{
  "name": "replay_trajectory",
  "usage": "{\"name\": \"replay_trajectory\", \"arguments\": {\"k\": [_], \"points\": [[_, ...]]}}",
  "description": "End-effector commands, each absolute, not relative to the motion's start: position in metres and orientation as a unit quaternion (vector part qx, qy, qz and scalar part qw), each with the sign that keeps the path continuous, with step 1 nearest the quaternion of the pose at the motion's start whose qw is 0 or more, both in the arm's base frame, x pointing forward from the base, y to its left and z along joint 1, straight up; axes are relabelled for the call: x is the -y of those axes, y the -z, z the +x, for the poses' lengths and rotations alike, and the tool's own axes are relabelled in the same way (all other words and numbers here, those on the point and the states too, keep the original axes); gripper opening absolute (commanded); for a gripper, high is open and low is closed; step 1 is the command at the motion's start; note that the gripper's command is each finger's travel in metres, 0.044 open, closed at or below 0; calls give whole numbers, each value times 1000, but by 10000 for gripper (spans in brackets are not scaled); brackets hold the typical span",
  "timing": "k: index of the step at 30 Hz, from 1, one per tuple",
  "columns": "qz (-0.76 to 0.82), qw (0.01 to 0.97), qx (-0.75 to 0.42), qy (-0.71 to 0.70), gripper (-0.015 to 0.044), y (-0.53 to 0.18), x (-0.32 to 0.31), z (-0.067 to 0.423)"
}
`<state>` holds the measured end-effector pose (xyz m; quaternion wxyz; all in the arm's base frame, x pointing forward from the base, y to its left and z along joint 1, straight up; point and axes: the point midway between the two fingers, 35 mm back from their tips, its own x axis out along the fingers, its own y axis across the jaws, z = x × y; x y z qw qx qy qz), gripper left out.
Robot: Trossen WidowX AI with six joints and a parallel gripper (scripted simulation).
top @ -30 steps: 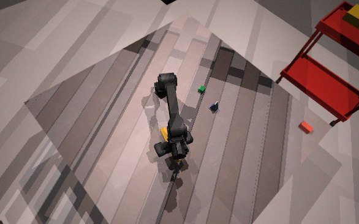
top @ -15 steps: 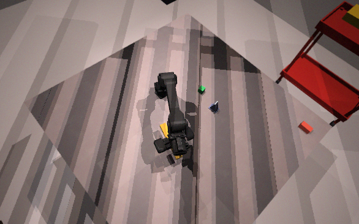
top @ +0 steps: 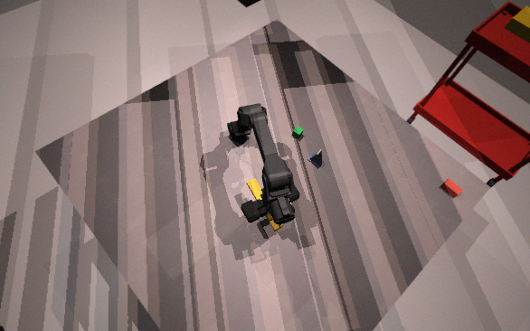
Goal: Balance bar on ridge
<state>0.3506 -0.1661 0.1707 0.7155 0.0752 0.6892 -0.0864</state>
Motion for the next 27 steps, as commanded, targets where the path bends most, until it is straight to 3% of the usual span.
{"name": "replay_trajectory", "arguments": {"k": [1,27], "points": [[73,715,-690,81,0,-170,153,355],[35,719,-693,38,0,-171,51,375]]}}
